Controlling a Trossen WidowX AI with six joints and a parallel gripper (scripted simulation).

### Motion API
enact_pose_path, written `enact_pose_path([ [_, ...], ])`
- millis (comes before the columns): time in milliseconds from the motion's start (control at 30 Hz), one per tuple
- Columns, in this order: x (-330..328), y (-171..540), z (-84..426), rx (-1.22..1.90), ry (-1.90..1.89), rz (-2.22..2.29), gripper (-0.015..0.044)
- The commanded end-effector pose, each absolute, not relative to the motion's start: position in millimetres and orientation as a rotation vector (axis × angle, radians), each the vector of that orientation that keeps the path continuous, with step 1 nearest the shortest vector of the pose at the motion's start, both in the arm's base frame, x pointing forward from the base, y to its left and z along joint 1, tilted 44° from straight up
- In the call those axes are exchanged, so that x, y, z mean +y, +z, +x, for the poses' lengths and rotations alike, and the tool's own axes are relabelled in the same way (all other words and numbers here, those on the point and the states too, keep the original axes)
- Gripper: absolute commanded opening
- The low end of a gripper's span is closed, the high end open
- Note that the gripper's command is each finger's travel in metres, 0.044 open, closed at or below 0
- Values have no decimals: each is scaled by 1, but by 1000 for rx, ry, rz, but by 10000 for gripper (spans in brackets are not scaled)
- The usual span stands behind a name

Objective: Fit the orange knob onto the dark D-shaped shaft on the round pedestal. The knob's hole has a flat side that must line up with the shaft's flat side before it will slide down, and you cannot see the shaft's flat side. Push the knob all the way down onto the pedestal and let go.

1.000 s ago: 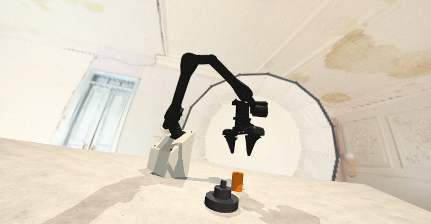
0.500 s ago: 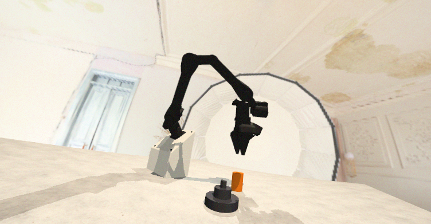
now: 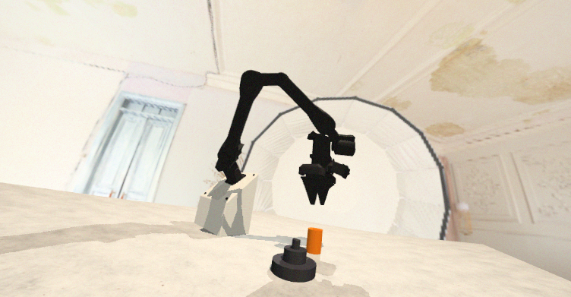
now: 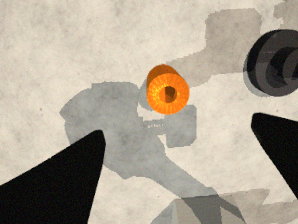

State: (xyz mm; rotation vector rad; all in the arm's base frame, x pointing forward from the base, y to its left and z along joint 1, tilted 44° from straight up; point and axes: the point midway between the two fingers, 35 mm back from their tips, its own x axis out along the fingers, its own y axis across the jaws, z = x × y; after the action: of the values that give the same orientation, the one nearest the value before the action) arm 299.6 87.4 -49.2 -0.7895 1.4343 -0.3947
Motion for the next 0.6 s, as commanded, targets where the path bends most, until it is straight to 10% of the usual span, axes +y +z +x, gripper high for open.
enact_pose_path([
  [0, 87, -49, 300, 1425, -417, -771, 440],
  [567, 52, -85, 306, 1424, -419, -772, 440],
])
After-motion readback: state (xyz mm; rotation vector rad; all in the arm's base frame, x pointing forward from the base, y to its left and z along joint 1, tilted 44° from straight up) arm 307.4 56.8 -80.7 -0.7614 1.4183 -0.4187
